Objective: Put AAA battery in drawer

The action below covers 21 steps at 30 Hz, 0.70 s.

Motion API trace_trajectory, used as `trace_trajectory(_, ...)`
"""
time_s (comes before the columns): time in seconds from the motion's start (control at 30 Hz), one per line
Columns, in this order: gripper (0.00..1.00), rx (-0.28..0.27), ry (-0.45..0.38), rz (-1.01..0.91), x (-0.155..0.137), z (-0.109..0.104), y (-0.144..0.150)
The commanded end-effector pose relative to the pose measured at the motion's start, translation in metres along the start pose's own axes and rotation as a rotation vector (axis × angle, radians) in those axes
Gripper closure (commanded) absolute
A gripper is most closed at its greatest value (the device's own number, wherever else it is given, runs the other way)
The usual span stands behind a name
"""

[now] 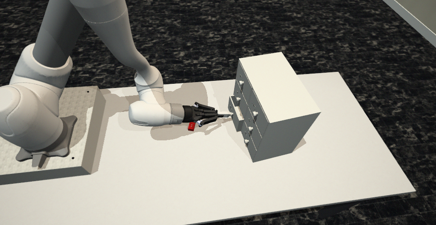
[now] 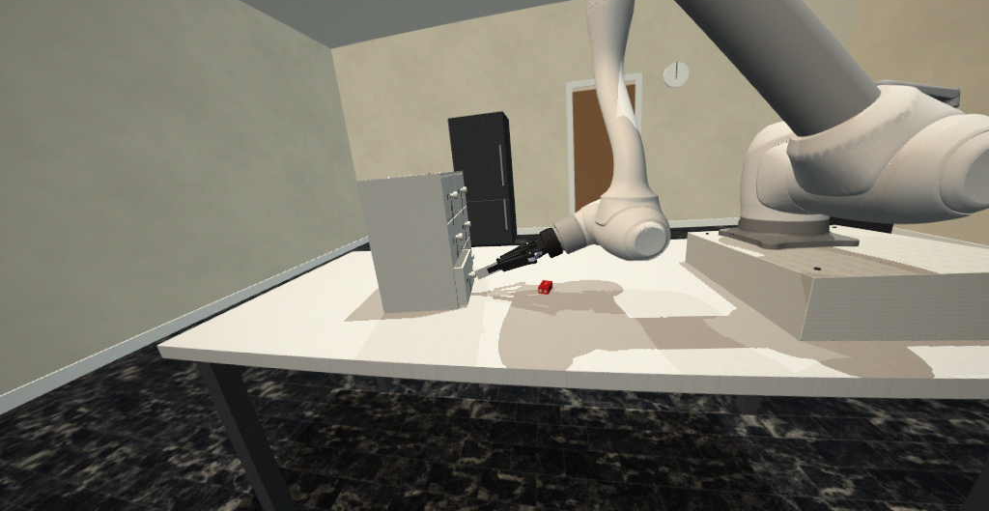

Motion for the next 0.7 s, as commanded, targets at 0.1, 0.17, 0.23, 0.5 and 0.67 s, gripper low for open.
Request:
trace_trajectory(0.1, 1.00, 0.000, 0.000, 0.000, 0.002, 0.006, 0.000)
trace_trajectory(0.17, 1.00, 0.000, 0.000, 0.000, 0.003, 0.008, 0.000)
trace_trajectory(0.23, 1.00, 0.000, 0.000, 0.000, 0.004, 0.010, -0.001)
trace_trajectory(0.5, 1.00, 0.000, 0.000, 0.000, 0.006, 0.016, -0.001)
trace_trajectory(0.67, 1.00, 0.000, 0.000, 0.000, 0.007, 0.018, -0.001)
Point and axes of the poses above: the point where the finger pads meet when closed, its own z axis out along the fingers, its own y axis across the jaws, x = y × z, the point moved 9 cm from there along -z, back along the fingers, and after that the axes turned 7 degrees about z, right-handed, at the moved point
